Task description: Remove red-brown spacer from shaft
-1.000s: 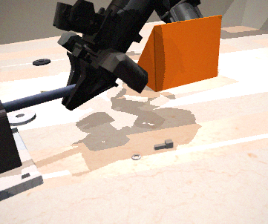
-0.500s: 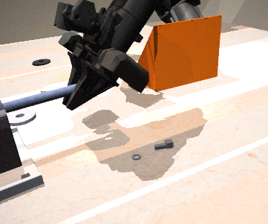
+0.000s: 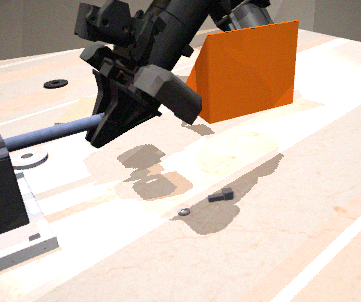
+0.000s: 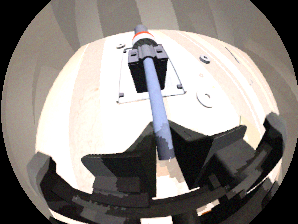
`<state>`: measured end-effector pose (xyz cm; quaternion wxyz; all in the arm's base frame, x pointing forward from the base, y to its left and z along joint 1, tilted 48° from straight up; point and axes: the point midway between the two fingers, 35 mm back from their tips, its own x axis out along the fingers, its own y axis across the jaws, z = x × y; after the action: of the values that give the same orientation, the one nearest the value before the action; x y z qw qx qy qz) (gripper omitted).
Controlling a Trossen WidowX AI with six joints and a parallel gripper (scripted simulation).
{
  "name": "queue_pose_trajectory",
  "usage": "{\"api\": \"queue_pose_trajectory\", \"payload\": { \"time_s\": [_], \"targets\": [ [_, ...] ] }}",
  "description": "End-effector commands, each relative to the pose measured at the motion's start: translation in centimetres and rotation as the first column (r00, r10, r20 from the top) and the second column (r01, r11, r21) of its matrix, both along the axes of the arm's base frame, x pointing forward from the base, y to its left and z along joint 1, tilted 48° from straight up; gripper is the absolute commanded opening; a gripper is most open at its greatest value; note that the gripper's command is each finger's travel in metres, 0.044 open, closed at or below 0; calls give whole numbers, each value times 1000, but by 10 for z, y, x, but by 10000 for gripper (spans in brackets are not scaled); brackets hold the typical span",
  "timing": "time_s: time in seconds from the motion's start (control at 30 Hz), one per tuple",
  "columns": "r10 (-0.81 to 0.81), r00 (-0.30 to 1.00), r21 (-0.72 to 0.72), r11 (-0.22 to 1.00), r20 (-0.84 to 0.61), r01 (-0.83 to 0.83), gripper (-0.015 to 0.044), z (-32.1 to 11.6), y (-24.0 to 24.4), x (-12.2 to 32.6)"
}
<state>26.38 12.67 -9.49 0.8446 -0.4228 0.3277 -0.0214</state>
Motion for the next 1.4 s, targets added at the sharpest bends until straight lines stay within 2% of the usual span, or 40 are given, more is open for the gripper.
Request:
{"api": "queue_pose_trajectory", "payload": {
  "time_s": [0.0,1.37],
  "targets": [
    [-5,1000,2,1000,4,5,0,1,-1,0],
    [-5,1000,2,1000,4,5,0,1,-2,-4]
  ]
}}
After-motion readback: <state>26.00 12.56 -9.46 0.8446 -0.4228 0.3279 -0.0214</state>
